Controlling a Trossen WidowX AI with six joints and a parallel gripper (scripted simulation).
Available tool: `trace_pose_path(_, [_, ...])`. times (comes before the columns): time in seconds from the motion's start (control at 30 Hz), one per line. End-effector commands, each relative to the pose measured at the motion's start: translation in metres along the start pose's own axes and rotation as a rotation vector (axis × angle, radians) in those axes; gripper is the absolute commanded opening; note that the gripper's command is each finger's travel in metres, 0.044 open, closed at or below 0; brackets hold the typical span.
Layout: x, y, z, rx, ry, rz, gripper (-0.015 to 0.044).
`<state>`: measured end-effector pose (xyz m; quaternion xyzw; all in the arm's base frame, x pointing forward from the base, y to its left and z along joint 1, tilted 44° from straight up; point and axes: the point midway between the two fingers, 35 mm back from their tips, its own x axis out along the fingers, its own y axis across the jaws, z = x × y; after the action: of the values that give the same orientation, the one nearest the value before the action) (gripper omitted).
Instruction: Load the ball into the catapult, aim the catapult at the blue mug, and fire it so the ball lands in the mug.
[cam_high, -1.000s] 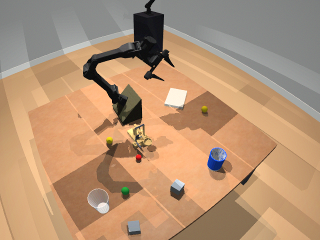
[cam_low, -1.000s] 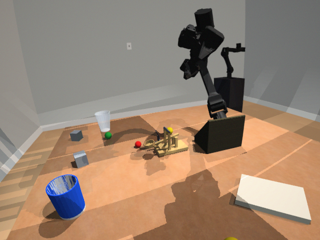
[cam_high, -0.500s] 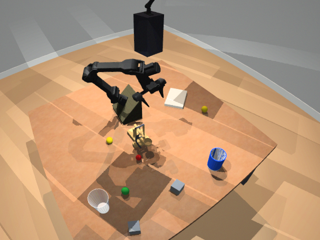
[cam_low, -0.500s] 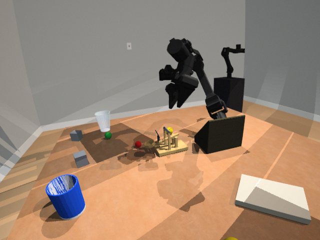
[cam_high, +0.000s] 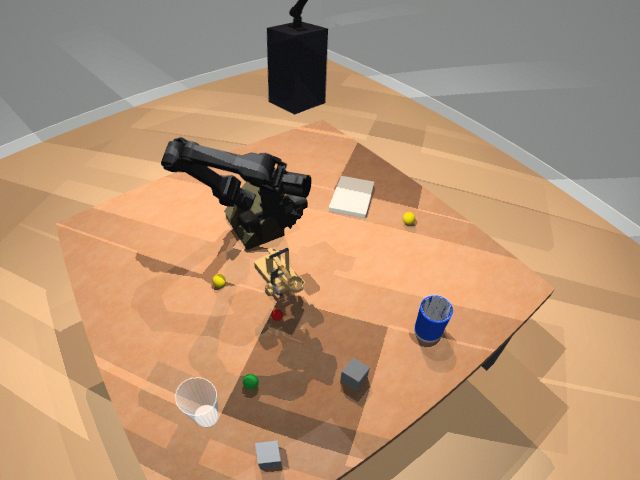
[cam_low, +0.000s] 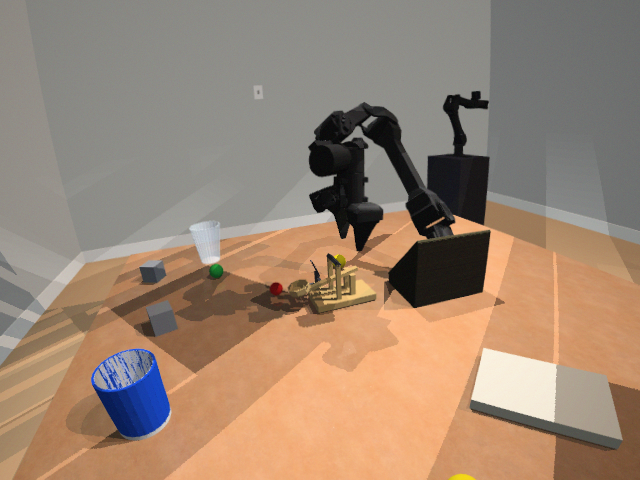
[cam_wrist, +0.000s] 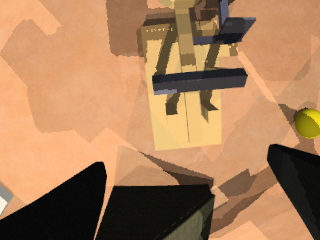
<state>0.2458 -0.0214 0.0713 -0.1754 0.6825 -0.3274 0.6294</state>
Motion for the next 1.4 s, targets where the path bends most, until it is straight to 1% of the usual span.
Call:
trace_pose_path(0.0, [0.007, -0.012, -0.007, -0.024, 0.042, -0.027, 0.0440])
trace_pose_path(0.13, [0.010, -0.012, -0.007, -0.024, 0.042, -0.027, 0.0440])
trace_pose_path(0.23, [0.044, -0.013, -0.007, -0.023, 0.041, -0.028, 0.0440])
trace_pose_path(0.3, [0.054, -0.014, -0.009, -0.023, 0.042, -0.029, 0.0440])
trace_pose_path(0.53, [0.057, -0.014, -0.008, -0.023, 0.041, -0.029, 0.0440])
trace_pose_path(1.37, [0.097, -0.017, -0.010, -0.023, 0.041, -0.030, 0.0440])
